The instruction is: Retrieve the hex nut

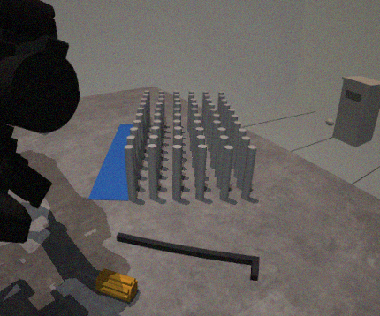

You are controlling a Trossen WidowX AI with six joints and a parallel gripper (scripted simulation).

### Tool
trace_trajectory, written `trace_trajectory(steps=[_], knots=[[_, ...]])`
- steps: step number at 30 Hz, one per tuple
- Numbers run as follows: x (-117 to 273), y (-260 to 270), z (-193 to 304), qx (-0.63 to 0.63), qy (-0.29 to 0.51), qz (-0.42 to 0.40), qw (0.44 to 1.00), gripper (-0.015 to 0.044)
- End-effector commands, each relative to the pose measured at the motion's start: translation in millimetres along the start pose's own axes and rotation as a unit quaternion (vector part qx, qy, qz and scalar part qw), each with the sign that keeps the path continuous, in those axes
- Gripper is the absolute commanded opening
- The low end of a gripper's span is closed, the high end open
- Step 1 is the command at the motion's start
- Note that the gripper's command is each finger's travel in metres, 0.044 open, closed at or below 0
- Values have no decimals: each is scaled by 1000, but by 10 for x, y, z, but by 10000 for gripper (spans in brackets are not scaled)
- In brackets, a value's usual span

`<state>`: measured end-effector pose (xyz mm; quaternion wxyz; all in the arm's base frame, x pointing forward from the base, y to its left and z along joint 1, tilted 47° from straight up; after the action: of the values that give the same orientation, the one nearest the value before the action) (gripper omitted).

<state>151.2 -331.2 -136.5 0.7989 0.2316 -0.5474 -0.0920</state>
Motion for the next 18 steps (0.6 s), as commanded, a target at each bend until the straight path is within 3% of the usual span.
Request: trace_trajectory(steps=[1, 18], knots=[[-17, 1, -23, -4, -2, 3, 1000, 0], [-174, 46, -129, -3, -2, 3, 1000, 0]])
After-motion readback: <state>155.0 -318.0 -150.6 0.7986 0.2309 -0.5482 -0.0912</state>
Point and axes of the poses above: the point midway between the two fingers, 35 mm back from their tips, its own x axis back along the fingers, its own y axis across the jaws, z = x × y, the point moved 6 cm from there along x, back along the fingers, and after that the axes turned 14 degrees about -x, right-handed, at the moved point
